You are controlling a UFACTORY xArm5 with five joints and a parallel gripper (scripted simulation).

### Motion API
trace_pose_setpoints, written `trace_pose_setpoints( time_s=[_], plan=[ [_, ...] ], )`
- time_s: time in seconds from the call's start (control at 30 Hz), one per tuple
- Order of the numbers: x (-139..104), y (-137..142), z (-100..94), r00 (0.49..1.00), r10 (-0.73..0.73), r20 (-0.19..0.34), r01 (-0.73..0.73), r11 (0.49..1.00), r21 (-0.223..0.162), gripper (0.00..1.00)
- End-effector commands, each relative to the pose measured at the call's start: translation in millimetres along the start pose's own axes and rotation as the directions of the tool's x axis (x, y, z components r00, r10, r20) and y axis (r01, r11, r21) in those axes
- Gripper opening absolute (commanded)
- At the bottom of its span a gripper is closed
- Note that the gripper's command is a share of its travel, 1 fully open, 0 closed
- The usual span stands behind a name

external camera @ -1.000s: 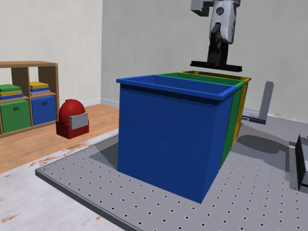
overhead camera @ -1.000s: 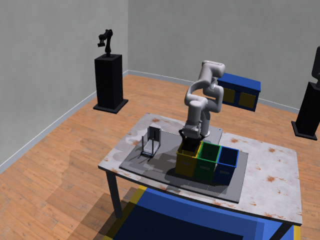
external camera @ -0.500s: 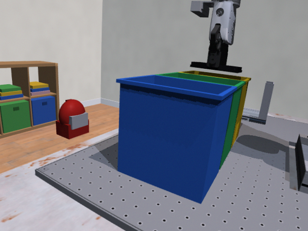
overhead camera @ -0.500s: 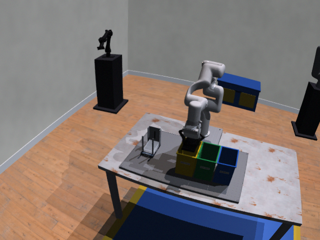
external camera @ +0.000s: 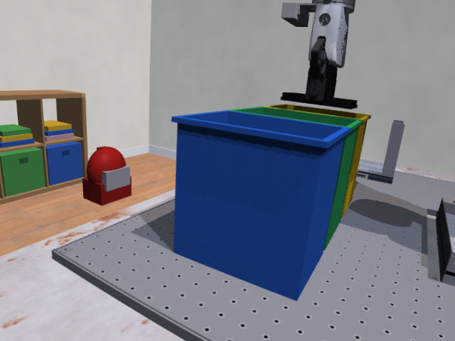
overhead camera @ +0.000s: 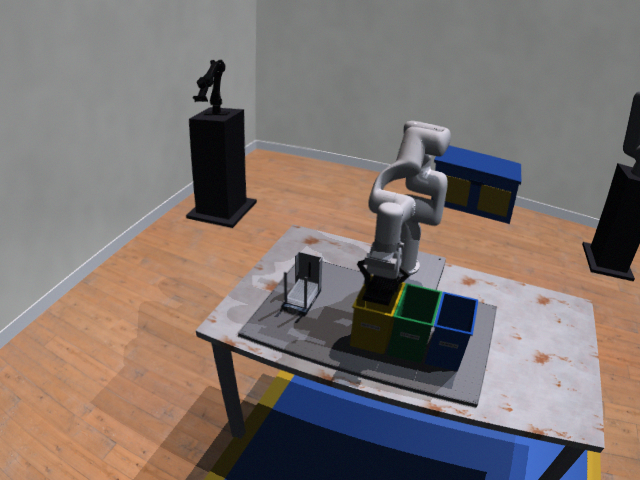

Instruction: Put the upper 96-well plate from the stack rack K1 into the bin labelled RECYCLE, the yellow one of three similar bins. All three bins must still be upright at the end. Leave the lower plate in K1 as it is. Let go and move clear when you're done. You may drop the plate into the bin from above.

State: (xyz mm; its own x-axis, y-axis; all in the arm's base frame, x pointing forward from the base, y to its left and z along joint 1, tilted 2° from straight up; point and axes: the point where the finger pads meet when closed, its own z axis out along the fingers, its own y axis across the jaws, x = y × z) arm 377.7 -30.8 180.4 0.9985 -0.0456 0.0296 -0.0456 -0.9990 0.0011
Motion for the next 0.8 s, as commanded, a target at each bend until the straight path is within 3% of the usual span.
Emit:
trace_pose_setpoints(
  time_s=[0.0, 0.27, 0.3, 0.77],
  plan=[
    [1.1, 0.0, -1.0, 1.000, 0.000, -0.004, 0.000, 1.000, 0.000, 0.00],
    [1.1, 0.0, 0.2, 1.000, 0.000, -0.004, 0.000, 1.000, 0.000, 0.00],
    [1.1, 0.0, 0.8, 1.000, 0.000, -0.004, 0.000, 1.000, 0.000, 1.00],
    [1.1, 0.0, 0.8, 1.000, 0.000, -0.004, 0.000, 1.000, 0.000, 1.00]
  ],
)
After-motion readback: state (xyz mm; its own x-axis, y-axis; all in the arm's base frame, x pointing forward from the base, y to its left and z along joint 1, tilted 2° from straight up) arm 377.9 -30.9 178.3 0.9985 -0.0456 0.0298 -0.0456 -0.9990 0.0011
